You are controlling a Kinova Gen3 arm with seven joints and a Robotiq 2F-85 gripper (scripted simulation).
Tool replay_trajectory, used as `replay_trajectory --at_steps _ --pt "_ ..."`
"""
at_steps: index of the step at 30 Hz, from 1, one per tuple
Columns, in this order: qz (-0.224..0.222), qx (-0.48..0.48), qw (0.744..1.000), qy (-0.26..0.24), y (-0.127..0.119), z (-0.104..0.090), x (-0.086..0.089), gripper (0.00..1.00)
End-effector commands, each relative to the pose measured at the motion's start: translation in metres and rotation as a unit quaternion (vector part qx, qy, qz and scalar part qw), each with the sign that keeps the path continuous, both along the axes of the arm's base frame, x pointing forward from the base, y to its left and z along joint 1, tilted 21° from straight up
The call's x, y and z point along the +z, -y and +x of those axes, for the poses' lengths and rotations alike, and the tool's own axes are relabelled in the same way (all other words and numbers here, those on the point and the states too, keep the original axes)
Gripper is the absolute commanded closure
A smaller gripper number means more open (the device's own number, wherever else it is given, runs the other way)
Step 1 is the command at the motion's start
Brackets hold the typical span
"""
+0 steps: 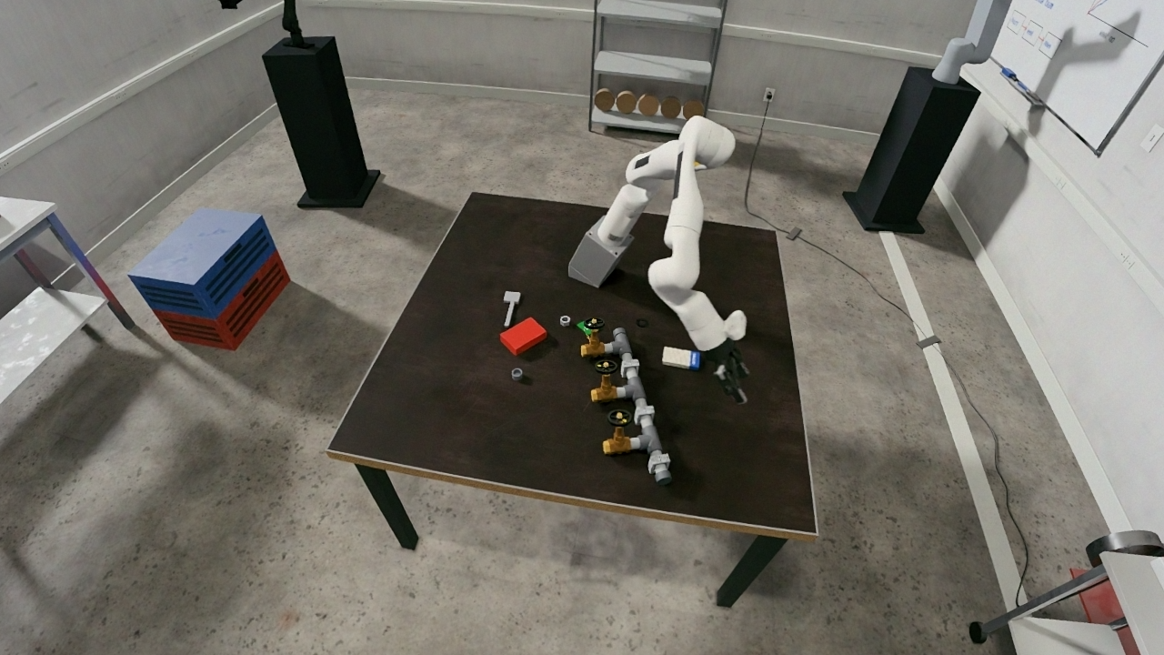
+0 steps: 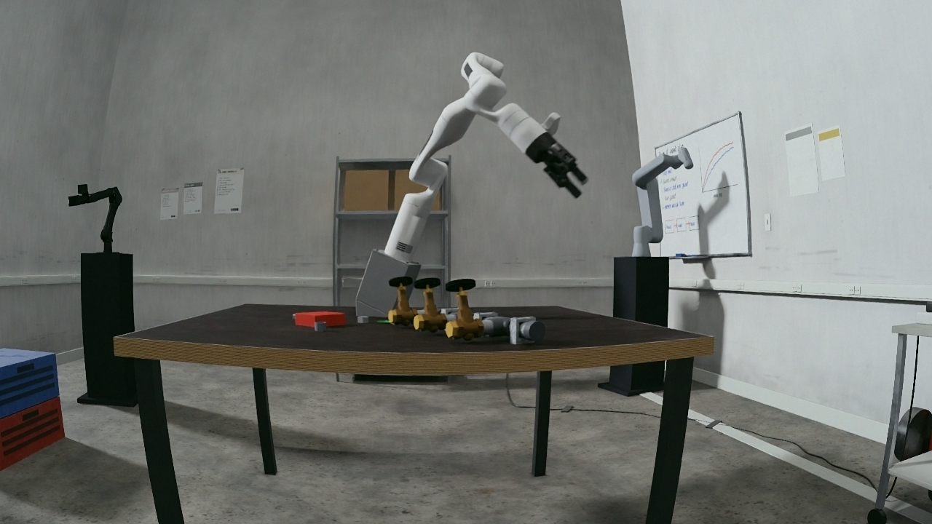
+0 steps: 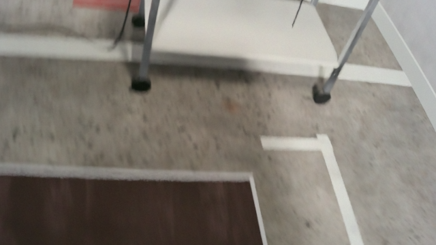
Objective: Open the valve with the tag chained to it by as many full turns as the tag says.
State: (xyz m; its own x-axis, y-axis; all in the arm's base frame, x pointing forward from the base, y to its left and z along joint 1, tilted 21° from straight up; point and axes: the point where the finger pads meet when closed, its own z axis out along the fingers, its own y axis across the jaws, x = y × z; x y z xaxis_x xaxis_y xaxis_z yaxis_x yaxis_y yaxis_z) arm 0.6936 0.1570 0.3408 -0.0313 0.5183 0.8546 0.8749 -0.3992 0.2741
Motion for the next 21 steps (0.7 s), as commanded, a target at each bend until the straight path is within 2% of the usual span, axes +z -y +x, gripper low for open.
replay_trajectory --at_steps 1,5,7,21 --pt "-0.031 -0.001 0.999 0.025 0.023 -0.005 -0.018 0.0" --pt "-0.07 0.004 0.996 0.047 0.048 -0.013 -0.042 0.0" --pt "-0.07 0.004 0.996 0.047 0.048 -0.013 -0.042 0.0" --pt "-0.167 0.029 0.981 0.091 0.106 -0.045 -0.098 0.0"
